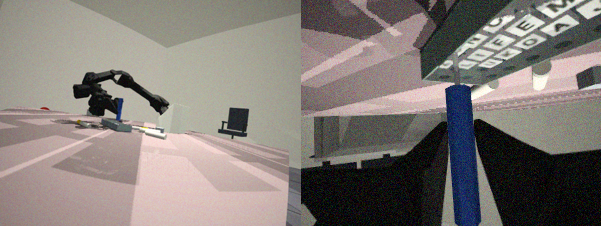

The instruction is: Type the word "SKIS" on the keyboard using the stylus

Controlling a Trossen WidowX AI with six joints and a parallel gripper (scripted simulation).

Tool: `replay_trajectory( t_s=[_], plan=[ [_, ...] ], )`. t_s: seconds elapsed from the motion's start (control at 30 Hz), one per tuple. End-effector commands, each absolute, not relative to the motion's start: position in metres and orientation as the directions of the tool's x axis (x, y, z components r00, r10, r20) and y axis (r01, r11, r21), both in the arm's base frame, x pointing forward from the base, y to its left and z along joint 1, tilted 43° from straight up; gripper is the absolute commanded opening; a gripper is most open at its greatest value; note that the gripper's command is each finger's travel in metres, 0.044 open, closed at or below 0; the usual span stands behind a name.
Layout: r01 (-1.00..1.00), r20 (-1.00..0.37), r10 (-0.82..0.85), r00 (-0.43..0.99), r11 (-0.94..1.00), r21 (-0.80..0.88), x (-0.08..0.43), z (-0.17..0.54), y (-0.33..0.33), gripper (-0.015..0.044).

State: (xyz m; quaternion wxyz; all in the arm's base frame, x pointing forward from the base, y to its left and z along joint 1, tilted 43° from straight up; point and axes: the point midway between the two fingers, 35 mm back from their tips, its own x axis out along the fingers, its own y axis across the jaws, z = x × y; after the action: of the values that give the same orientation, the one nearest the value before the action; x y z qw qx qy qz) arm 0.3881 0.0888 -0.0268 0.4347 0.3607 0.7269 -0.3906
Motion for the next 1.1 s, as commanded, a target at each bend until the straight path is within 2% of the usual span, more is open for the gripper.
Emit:
replay_trajectory(
  t_s=[0.0, 0.5, 0.9, 1.07],
  plan=[
    [0.861, -0.915, 0.18, -0.361, 0.44, -0.253, 0.388, -0.027, 0.089, 0.0081],
    [0.859, -0.915, 0.178, -0.362, 0.446, -0.253, 0.382, -0.001, 0.112, 0.0085],
    [0.859, -0.915, 0.178, -0.362, 0.446, -0.253, 0.382, -0.001, 0.112, 0.0005],
    [0.859, -0.915, 0.179, -0.362, 0.445, -0.253, 0.376, 0.001, 0.111, 0.0]
  ],
)
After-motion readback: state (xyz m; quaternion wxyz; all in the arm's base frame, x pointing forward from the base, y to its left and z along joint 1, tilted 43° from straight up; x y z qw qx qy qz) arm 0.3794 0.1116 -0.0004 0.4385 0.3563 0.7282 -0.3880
